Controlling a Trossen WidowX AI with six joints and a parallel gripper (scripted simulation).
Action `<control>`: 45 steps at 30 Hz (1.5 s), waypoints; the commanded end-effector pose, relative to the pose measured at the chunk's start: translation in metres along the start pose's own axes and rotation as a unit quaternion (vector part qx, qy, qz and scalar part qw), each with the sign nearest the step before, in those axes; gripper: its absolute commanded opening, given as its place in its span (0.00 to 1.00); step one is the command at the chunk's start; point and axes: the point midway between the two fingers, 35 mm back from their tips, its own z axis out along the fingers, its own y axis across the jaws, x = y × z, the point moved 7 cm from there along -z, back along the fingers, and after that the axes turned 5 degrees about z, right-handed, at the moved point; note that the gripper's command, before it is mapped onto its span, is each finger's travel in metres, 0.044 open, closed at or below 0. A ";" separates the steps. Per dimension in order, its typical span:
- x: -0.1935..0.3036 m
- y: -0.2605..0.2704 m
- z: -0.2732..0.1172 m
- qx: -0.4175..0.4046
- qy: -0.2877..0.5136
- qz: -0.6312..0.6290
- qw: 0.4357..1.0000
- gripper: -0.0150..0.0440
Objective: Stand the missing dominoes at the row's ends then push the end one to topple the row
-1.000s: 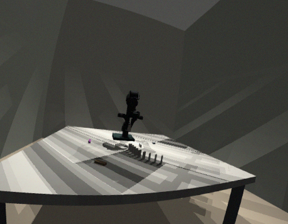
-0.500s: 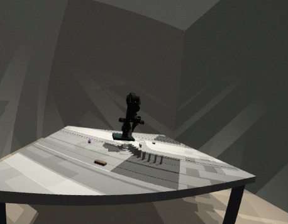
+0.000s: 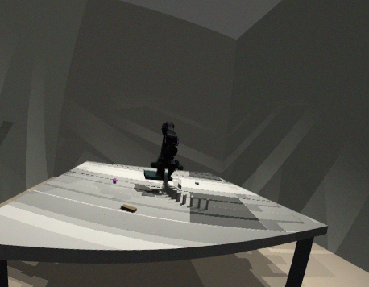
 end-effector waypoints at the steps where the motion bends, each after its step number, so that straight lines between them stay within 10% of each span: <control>1: 0.004 0.001 0.022 -0.001 0.006 0.002 1.000 0.44; 17: 0.007 0.001 0.032 -0.001 0.006 0.002 1.000 0.44; 29: 0.007 0.001 0.032 -0.001 0.006 0.002 1.000 0.97; 33: 0.006 0.001 0.030 -0.001 0.006 0.002 1.000 1.00; 45: 0.005 0.001 -0.099 -0.001 0.006 0.000 1.000 1.00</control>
